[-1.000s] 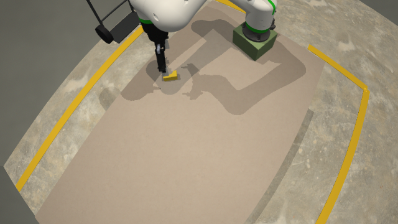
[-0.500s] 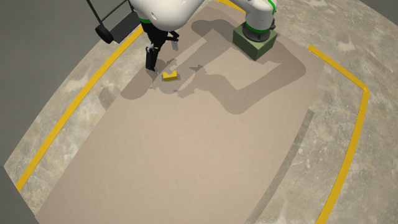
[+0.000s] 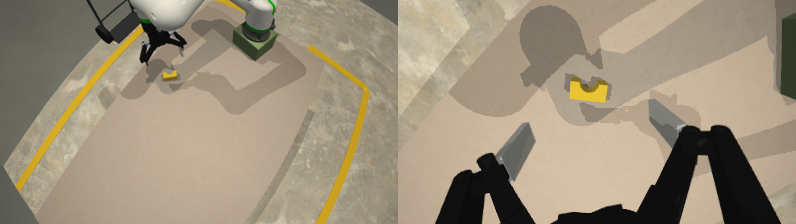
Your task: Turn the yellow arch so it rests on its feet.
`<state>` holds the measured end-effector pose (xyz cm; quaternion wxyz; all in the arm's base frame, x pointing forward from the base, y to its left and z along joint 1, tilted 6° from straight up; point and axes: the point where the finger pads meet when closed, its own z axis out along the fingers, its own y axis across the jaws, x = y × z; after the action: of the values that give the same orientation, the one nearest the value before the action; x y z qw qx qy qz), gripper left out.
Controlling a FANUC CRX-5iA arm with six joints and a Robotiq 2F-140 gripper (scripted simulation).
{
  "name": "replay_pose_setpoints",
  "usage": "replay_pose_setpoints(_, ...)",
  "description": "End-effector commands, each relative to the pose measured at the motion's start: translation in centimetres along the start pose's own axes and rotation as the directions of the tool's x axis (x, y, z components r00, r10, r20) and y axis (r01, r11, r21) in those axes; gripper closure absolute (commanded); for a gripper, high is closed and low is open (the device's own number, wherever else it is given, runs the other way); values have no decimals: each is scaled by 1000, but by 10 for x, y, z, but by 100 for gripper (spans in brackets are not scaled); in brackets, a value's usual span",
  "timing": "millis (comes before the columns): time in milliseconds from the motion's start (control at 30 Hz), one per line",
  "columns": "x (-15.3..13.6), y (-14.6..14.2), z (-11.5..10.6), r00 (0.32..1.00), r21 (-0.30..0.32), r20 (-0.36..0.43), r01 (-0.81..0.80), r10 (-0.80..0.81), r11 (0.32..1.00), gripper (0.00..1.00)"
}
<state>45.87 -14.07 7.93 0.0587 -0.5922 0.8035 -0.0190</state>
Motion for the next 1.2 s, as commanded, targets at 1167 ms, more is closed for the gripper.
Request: replay_pose_setpoints(1167,3,0,76,952,16,-41,-304,304,953,0)
